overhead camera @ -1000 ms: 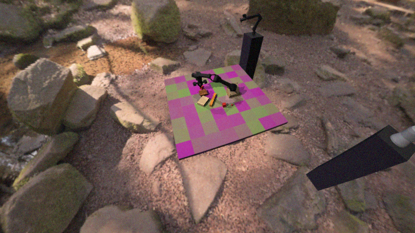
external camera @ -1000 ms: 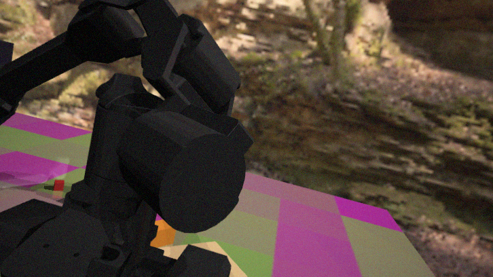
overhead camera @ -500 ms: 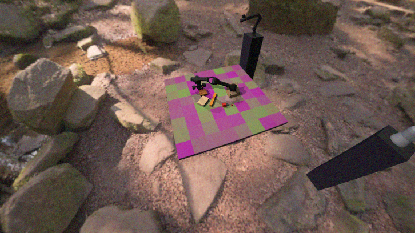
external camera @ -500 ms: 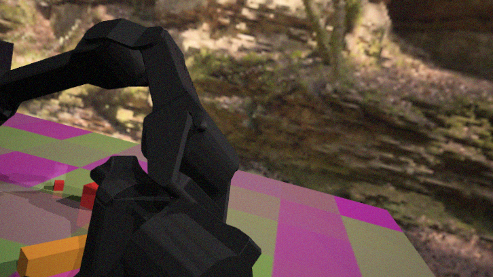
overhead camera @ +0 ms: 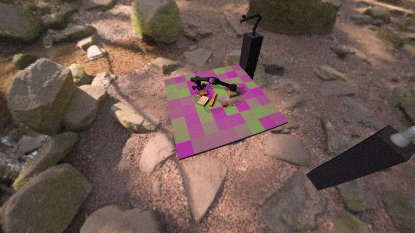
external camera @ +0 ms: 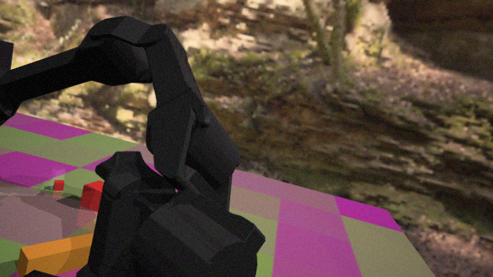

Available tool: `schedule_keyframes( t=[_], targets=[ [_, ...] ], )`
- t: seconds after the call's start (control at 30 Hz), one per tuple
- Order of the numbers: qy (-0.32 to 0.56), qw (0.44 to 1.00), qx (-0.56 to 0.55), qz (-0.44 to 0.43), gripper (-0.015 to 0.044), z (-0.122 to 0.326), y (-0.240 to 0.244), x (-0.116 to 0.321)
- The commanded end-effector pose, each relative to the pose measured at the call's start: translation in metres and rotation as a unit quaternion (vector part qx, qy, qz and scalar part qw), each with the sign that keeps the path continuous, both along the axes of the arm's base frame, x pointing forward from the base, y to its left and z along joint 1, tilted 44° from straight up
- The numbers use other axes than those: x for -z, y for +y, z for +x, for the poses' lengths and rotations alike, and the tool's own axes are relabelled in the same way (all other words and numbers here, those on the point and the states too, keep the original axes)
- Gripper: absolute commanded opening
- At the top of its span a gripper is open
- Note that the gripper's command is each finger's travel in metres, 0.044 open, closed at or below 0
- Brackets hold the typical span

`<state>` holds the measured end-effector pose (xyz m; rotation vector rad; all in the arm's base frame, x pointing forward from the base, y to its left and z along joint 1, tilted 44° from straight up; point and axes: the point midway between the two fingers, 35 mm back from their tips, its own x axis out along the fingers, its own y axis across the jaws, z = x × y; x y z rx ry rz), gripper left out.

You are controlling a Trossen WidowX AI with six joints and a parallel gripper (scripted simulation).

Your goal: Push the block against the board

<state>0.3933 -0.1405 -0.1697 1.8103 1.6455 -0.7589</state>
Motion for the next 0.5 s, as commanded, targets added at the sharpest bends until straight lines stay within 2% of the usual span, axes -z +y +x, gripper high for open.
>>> schedule_keyframes(
  t=[0.0,0.47],
  targets=[
    [0.0,1.0,0.002,0.001,0.0,0.001,0.004,-0.005],
    [0.0,1.0,0.002,0.001,0.0,0.003,0.014,-0.015]
  ],
)
